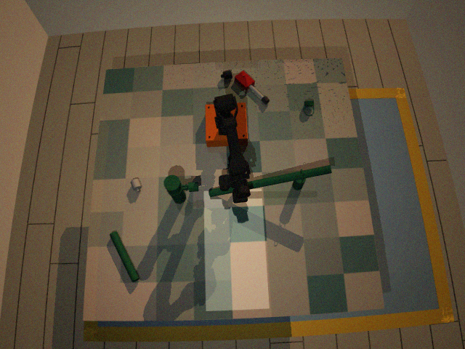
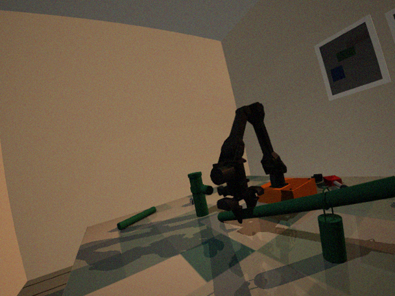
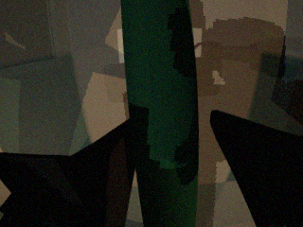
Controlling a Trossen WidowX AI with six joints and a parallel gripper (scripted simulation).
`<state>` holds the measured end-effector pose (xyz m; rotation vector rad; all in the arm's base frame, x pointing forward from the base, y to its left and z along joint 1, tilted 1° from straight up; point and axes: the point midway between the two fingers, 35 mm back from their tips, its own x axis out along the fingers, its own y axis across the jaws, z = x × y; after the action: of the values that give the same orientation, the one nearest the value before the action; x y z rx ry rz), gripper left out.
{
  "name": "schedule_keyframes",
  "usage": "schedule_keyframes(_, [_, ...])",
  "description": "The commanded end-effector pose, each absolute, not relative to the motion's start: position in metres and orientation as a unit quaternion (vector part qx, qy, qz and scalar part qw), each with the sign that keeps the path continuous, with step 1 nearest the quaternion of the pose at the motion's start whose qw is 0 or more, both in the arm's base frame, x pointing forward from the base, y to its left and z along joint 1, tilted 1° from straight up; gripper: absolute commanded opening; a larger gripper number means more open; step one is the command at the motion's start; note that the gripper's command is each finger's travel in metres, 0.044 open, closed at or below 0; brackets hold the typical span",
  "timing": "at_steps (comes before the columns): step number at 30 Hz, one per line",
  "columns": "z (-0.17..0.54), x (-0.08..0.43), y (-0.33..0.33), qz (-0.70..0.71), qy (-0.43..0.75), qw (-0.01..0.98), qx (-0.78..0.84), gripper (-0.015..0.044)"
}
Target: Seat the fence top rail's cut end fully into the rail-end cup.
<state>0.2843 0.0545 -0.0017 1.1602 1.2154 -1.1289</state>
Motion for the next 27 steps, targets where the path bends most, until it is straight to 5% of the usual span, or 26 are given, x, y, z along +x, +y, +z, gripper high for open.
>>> schedule_keyframes(1, [-0.002,0.284,0.055,-0.474,0.510,0.529,0.486,0.0223])
schedule_keyframes(15, [-0.002,0.284,0.055,-0.474,0.510,0.529,0.486,0.0130])
schedule_keyframes(20, [0.003,0.285,0.054,-0.474,0.510,0.529,0.486,0.0000])
schedule_keyframes(27, [0.018,0.289,0.050,-0.486,0.496,0.544,0.471,0.0000])
